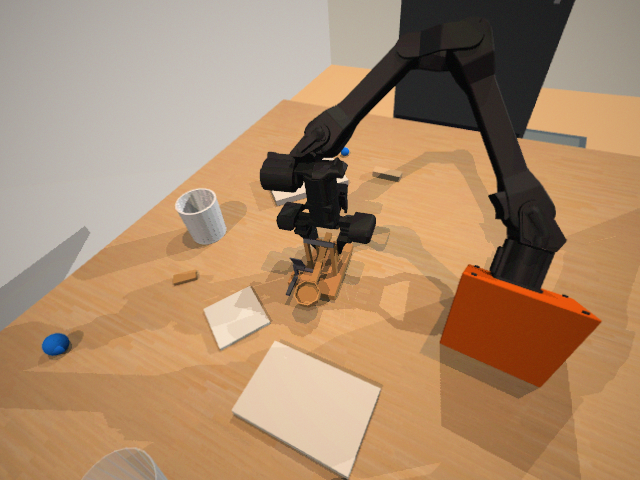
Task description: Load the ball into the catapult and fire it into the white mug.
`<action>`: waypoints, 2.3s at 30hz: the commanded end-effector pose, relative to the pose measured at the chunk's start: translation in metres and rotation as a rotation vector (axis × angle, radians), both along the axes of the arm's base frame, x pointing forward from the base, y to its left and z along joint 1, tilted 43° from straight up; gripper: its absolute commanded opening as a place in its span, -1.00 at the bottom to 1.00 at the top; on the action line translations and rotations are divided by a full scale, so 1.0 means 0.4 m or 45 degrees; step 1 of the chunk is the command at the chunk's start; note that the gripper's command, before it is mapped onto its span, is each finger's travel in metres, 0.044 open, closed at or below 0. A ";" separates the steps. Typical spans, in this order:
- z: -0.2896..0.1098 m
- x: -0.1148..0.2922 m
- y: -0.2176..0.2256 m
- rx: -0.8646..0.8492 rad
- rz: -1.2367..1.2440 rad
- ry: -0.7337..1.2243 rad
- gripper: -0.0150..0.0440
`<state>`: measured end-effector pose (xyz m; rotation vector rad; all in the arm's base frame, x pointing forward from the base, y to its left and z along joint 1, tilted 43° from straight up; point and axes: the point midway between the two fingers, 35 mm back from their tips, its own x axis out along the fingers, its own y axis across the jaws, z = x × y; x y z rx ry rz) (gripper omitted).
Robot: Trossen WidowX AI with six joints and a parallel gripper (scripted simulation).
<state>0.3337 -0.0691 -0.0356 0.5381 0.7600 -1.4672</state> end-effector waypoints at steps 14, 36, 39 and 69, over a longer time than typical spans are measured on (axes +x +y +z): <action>0.082 0.014 0.082 0.020 0.256 0.204 -0.49; 0.062 0.057 0.092 0.042 0.693 0.602 -0.49; 0.053 0.057 0.085 0.042 0.693 0.602 -0.49; -0.020 0.054 0.017 0.047 0.677 0.603 -0.49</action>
